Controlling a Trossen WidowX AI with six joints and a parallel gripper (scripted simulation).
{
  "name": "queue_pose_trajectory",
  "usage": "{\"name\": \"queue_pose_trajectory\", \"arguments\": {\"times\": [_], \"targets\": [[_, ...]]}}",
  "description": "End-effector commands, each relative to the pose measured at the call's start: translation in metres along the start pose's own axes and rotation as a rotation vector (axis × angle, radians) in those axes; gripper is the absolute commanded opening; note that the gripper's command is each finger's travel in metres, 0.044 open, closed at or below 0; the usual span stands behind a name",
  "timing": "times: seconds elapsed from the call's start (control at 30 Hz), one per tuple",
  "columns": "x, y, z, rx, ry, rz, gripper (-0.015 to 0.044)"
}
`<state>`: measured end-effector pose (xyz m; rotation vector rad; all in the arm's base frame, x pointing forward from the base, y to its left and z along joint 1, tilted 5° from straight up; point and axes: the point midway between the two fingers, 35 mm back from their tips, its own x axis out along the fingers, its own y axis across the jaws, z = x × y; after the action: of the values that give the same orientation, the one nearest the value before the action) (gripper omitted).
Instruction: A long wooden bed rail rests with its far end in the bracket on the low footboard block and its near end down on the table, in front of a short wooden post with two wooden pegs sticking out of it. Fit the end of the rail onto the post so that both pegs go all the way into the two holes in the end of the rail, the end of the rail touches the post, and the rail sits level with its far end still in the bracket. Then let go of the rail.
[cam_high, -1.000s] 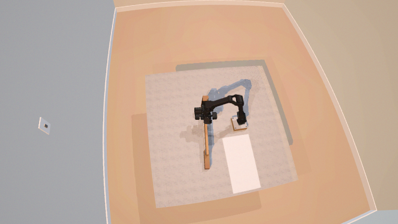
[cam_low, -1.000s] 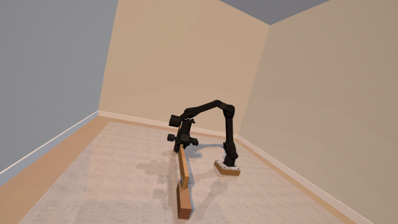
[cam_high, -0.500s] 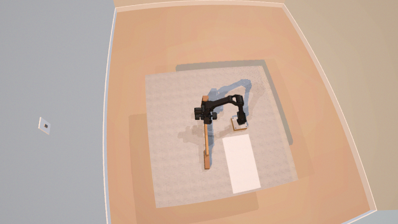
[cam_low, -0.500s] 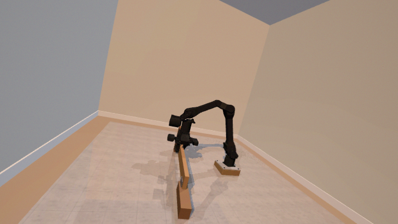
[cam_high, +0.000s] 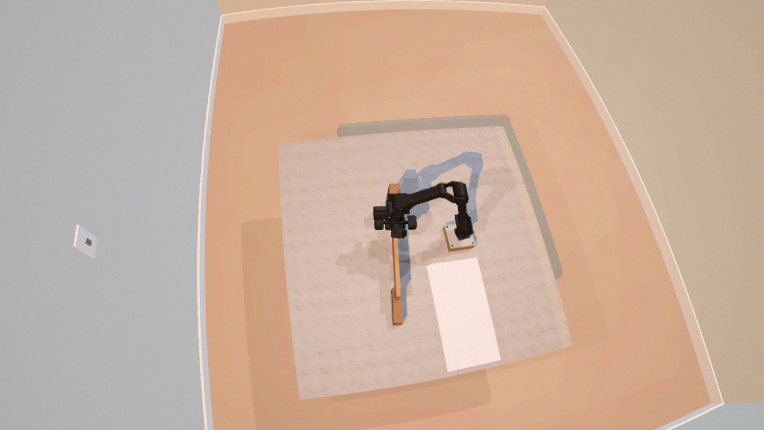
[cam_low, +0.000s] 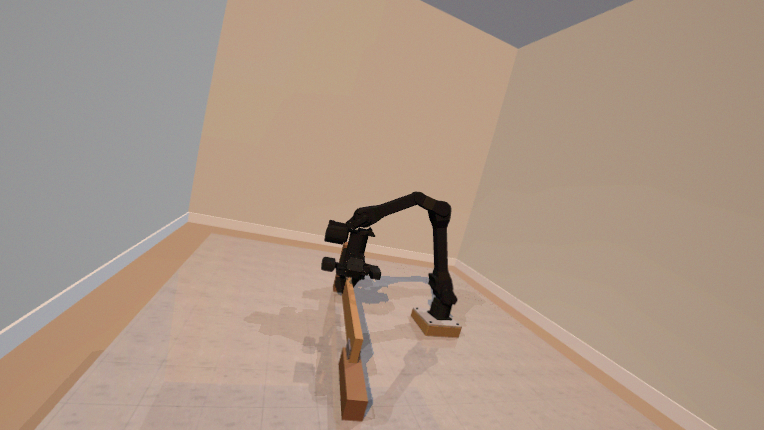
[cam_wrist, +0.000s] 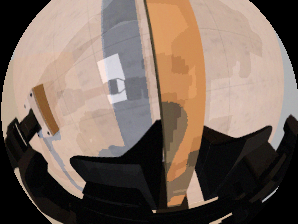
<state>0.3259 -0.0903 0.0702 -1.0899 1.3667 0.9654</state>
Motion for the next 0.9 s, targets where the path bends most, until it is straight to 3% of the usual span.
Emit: {"name": "queue_pose_trajectory", "arguments": {"times": [0.0, 0.87], "targets": [[-0.0011, -0.0003, -0.0015, 0.002, -0.001, -0.007, 0.0000], [-0.0020, 0.0008, -0.0067, 0.002, 0.000, -0.007, 0.0000]]}}
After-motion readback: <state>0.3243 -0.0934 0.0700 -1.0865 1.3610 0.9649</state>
